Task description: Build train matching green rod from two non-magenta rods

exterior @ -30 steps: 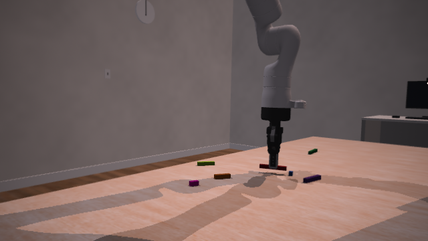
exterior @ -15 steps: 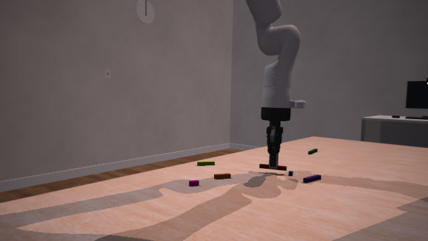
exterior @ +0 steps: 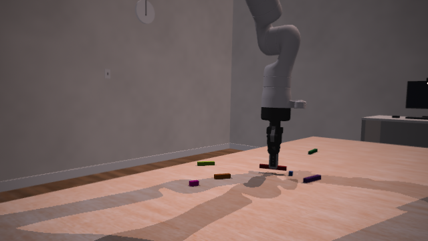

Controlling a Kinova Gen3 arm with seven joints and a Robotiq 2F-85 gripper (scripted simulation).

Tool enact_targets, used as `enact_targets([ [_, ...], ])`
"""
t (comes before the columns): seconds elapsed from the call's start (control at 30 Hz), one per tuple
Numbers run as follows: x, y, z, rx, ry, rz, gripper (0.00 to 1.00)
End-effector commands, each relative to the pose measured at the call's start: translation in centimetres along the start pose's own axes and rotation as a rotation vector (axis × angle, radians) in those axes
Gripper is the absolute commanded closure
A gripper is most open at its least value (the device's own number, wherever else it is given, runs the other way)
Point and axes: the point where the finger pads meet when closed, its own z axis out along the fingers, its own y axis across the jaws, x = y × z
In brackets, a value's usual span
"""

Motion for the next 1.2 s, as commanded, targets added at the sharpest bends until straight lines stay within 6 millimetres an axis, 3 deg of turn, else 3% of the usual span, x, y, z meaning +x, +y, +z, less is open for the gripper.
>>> enact_targets([
  [0.0,0.18,-0.13,0.00,0.005,0.000,0.003,0.95],
  [1.17,0.59,0.01,0.00,0.005,0.000,0.012,0.95],
])
